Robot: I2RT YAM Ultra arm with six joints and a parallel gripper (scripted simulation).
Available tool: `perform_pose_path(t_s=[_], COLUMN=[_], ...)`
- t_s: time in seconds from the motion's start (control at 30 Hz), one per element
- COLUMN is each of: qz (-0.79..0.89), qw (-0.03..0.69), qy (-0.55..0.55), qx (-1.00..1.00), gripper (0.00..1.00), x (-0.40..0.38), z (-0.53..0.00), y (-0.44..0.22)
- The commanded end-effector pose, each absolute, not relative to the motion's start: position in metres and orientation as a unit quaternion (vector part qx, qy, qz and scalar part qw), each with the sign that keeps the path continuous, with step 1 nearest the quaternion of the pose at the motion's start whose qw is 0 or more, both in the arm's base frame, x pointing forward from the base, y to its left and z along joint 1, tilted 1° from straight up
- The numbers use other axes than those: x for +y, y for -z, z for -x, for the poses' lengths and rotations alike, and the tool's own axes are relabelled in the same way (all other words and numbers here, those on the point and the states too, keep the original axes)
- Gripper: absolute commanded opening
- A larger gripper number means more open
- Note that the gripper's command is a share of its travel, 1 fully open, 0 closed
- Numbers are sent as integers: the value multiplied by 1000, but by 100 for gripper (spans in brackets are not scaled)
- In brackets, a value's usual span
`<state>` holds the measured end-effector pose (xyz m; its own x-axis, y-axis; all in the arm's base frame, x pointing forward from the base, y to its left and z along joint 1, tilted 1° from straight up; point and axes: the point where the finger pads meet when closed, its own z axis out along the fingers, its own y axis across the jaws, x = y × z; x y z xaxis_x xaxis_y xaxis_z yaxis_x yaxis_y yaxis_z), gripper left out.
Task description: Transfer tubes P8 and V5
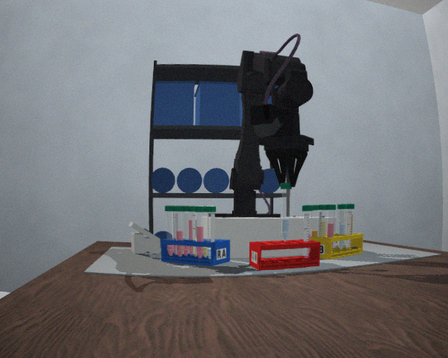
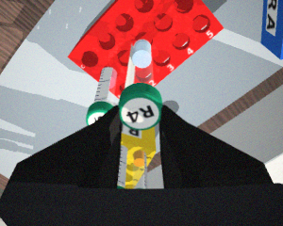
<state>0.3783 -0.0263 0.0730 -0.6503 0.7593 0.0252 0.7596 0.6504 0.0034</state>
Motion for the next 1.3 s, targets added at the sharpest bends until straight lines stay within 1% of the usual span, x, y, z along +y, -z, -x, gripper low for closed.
perform_pose_path(t_s=[0.0, 0.1, 0.27, 0.33, 0.67, 0.9, 0.93, 1.27], qz=[420, 420, 420, 420, 419, 418, 417, 418], qw=[4, -3, 9, -1, -8, -1, -11, -1], qy=[7, 10, 5, 9, 12, 9, 13, 9], qx=[-907, -907, -907, -908, -908, -908, -909, -908], gripper=[0, 0, 0, 0, 0, 0, 0, 0], x=[-30, -31, -30, -30, -27, -24, -24, -24], z=[-377, -382, -376, -380, -380, -375, -382, -374], y=[-74, -76, -66, -71, -72, -65, -70, -60])
